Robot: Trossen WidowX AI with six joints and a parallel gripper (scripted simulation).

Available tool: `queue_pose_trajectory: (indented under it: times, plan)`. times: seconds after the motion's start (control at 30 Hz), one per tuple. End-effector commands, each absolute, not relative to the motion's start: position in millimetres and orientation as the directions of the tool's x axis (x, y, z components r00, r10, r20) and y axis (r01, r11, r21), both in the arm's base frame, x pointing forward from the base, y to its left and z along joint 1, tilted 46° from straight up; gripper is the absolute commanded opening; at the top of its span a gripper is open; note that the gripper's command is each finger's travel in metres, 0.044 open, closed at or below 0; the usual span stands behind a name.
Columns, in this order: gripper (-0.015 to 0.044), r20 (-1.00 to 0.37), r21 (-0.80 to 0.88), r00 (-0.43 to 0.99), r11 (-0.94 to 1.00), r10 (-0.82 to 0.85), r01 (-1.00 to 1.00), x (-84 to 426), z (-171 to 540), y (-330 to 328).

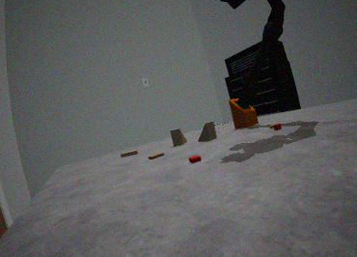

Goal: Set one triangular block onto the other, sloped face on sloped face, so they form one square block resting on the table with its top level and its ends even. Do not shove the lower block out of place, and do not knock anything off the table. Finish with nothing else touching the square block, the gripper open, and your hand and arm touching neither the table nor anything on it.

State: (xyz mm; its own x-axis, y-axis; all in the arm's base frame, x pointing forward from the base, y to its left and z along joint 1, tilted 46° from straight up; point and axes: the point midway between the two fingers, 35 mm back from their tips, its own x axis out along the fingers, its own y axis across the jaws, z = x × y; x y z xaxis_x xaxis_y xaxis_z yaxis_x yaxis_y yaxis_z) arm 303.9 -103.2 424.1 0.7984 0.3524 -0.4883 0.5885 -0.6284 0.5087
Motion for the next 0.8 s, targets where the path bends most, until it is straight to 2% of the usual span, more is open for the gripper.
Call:
queue_pose_trajectory:
  times: [0.0, 0.4, 0.77]
  plan:
    - [0.044, -0.586, 0.392, 0.72, -0.649, 0.371, 0.653, 337, 374, -123]
    - [0.044, -0.815, -0.041, 0.349, -0.646, 0.463, 0.762, 406, 193, -135]
    - [0.044, -0.867, -0.41, -0.113, -0.566, 0.485, 0.715, 401, 17, -102]
